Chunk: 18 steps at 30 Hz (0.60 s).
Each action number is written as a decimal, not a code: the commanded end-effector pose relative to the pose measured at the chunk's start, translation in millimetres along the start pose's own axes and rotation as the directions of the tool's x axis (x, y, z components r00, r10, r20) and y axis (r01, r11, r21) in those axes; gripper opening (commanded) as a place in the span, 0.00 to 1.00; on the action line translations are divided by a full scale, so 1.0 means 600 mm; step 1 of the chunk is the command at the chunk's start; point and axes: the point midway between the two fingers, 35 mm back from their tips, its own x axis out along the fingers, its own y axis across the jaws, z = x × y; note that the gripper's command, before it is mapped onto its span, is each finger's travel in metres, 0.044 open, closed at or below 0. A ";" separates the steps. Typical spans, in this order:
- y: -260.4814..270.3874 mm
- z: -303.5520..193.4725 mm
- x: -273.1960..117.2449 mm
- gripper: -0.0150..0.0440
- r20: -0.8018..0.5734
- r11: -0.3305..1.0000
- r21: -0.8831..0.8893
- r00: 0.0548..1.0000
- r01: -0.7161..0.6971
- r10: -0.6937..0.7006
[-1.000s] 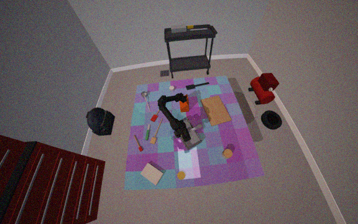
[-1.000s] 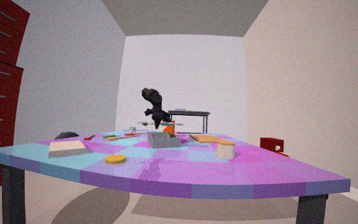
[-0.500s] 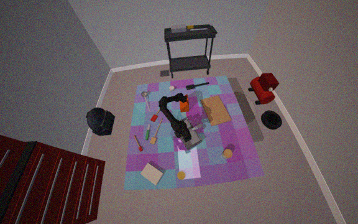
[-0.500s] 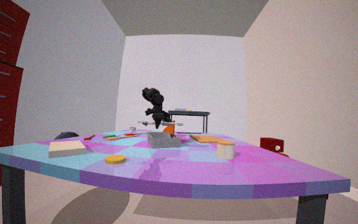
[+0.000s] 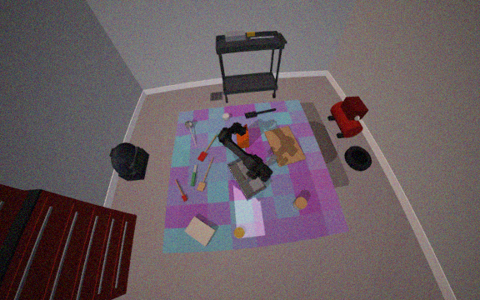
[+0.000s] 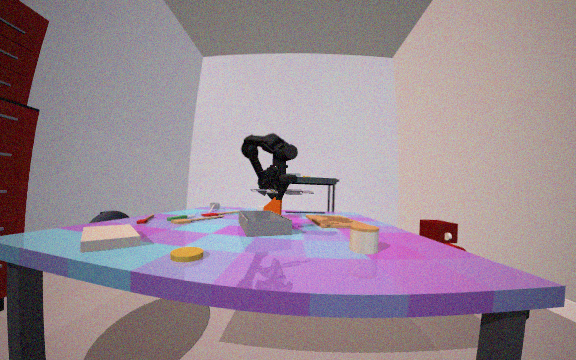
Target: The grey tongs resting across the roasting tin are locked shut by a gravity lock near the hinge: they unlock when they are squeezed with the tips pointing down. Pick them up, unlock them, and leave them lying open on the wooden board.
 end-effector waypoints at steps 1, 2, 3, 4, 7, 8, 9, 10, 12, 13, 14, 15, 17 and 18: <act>0.022 -0.048 -0.016 0.00 -0.006 0.997 -0.079 1.000 -0.011 0.011; 0.027 -0.061 -0.019 0.00 -0.006 0.995 -0.100 1.000 -0.011 0.011; 0.031 -0.074 -0.022 0.00 -0.007 0.993 -0.120 1.000 -0.011 0.010; 0.034 -0.088 -0.025 0.00 -0.007 0.990 -0.141 1.000 -0.011 0.010; 0.043 -0.128 -0.033 0.00 -0.006 0.979 -0.201 1.000 -0.009 0.008; 0.046 -0.142 -0.035 0.00 -0.005 0.975 -0.221 1.000 -0.008 0.007; 0.048 -0.155 -0.038 0.00 -0.004 0.970 -0.241 1.000 -0.006 0.006; 0.050 -0.169 -0.040 0.00 -0.003 0.965 -0.261 1.000 -0.005 0.004; 0.053 -0.197 -0.044 0.00 0.000 0.953 -0.303 1.000 -0.002 0.002; 0.053 -0.211 -0.046 0.00 0.002 0.947 -0.322 1.000 0.000 0.000; 0.054 -0.224 -0.048 0.00 0.005 0.941 -0.340 1.000 0.003 -0.002; 0.054 -0.238 -0.049 0.00 0.007 0.934 -0.357 1.000 0.006 -0.004; 0.054 -0.263 -0.052 0.00 0.012 0.921 -0.389 1.000 0.012 -0.007; 0.054 -0.269 -0.052 0.00 0.014 0.918 -0.397 1.000 0.013 -0.008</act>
